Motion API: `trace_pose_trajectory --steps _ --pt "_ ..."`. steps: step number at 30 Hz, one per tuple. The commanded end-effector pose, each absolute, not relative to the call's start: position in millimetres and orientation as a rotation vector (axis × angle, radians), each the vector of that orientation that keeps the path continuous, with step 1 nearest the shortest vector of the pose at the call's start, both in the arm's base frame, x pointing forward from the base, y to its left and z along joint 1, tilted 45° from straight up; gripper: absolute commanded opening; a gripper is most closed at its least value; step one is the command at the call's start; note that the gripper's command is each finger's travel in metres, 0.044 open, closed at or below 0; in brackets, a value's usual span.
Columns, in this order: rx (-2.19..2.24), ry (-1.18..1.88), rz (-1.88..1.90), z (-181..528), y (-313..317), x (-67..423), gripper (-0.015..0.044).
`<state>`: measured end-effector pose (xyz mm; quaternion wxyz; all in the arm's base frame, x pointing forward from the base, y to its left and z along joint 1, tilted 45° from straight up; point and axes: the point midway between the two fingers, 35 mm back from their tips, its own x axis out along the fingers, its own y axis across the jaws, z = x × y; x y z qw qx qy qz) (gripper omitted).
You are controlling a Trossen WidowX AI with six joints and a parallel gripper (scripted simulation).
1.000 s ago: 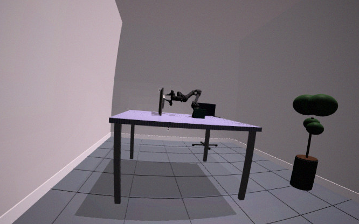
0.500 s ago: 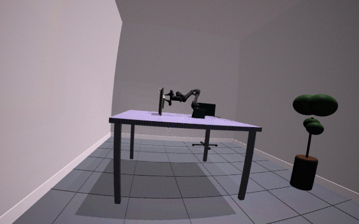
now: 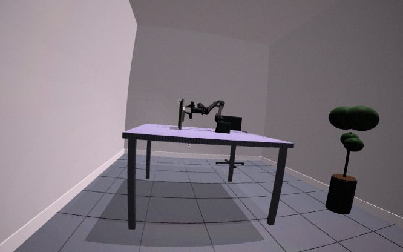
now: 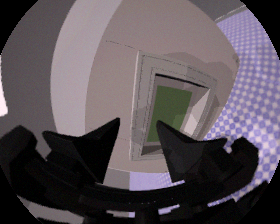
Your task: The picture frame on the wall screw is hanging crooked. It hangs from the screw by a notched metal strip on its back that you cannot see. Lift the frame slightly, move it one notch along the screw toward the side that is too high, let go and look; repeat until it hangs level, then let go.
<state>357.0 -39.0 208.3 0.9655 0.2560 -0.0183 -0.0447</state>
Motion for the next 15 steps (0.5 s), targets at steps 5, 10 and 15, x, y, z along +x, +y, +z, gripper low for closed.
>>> trace_pose_trajectory --steps 5,10,15 --pt "0.521 -0.039 -0.093 208.6 -39.5 357.3 0.026" --pt "0.521 -0.039 -0.093 208.8 -39.7 357.5 0.0234" --pt "0.521 -0.039 -0.093 208.8 -39.7 357.5 0.0103"
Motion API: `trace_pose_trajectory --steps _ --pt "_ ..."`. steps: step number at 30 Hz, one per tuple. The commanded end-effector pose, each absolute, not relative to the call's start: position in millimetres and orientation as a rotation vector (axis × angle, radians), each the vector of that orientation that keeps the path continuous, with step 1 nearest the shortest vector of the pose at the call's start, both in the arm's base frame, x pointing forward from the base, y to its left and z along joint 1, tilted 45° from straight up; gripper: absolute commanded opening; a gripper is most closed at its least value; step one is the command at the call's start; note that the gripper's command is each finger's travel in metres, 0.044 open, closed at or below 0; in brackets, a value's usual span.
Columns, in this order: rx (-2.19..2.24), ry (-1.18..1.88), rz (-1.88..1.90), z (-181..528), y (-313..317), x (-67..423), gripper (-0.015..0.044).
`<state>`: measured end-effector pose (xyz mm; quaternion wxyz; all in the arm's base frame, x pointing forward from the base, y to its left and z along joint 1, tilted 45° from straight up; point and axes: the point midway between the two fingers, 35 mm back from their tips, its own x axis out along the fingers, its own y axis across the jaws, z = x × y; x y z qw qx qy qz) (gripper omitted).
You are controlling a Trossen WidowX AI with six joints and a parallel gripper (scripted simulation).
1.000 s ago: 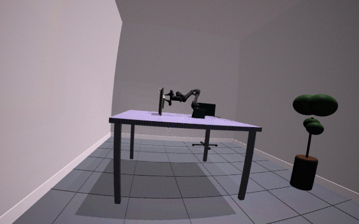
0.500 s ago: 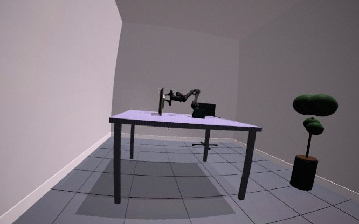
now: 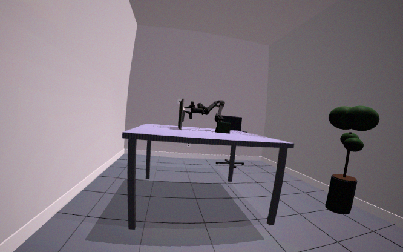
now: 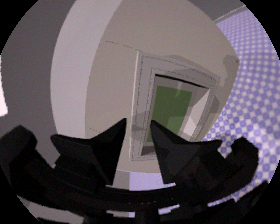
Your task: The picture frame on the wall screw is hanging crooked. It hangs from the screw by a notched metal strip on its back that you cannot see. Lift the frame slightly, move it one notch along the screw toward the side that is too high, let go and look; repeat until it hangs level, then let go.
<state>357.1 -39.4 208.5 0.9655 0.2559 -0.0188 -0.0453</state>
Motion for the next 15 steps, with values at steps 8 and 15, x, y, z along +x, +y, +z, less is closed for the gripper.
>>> trace_pose_trajectory --steps 8,15 --pt "0.521 -0.039 -0.093 208.8 -39.7 357.5 0.003" --pt "0.521 -0.039 -0.093 208.8 -39.7 357.5 0.0"
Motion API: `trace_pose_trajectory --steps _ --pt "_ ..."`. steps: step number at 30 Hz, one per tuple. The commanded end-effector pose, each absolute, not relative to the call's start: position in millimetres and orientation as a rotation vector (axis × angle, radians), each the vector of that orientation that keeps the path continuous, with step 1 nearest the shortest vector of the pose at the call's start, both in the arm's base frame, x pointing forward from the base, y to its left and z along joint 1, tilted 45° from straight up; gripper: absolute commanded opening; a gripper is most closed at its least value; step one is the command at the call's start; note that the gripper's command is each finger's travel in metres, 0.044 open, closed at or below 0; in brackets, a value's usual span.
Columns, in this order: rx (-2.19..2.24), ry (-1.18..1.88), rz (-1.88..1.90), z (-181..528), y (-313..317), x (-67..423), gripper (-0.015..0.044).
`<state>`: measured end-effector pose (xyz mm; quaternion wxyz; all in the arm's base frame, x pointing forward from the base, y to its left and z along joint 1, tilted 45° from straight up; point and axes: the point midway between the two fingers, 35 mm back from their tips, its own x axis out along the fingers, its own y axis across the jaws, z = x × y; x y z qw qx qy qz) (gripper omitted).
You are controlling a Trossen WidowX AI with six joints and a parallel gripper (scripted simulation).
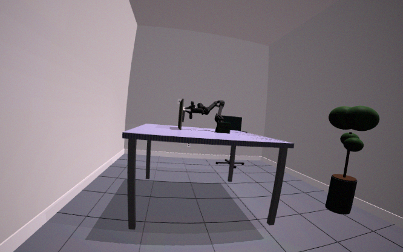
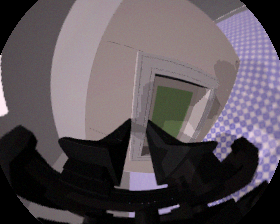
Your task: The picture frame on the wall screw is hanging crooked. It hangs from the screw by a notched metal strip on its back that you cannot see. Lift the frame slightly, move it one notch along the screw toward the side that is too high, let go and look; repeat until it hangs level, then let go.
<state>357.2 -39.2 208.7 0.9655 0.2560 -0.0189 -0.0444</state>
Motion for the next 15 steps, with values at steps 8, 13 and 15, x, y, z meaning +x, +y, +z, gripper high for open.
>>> trace_pose_trajectory --steps 8,13,15 --pt "0.521 -0.039 -0.093 209.5 -38.1 357.4 0.0" --pt "0.522 -0.039 -0.093 210.2 -36.7 357.5 0.0" --pt "0.522 -0.039 -0.093 210.5 -36.1 357.5 0.0"
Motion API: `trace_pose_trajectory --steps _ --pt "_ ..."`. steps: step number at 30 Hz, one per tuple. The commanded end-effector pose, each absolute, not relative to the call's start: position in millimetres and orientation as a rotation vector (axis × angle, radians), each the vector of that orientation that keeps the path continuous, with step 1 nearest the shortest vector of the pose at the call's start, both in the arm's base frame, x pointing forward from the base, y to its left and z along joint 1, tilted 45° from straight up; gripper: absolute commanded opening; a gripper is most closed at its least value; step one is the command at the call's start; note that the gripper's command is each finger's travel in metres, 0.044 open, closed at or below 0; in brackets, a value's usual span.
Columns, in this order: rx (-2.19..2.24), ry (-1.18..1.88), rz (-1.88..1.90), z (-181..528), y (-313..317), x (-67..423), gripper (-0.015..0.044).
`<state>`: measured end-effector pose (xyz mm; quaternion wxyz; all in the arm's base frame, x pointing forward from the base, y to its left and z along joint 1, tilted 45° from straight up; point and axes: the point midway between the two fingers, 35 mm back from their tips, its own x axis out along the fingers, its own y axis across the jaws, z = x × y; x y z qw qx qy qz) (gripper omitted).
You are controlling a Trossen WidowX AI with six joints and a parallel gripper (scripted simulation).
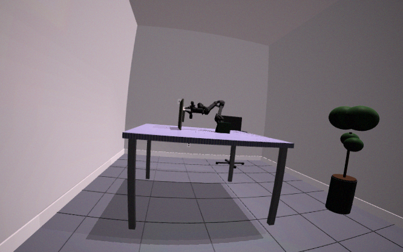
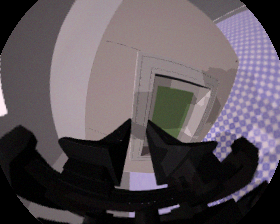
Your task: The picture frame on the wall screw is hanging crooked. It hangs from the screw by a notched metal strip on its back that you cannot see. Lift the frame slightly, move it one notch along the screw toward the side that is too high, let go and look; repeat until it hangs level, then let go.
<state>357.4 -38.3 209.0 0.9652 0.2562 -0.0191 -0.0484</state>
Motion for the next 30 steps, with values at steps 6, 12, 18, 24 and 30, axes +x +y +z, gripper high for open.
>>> trace_pose_trajectory --steps 6,12,18,24,30 --pt "0.522 -0.039 -0.093 211.4 -34.4 357.7 0.0" --pt "0.522 -0.039 -0.093 212.3 -33.0 357.8 0.0" --pt "0.522 -0.039 -0.093 212.8 -32.1 357.9 0.0" --pt "0.522 -0.039 -0.093 213.1 -31.5 358.0 0.0" --pt "0.522 -0.039 -0.093 213.5 -30.9 358.0 0.0"
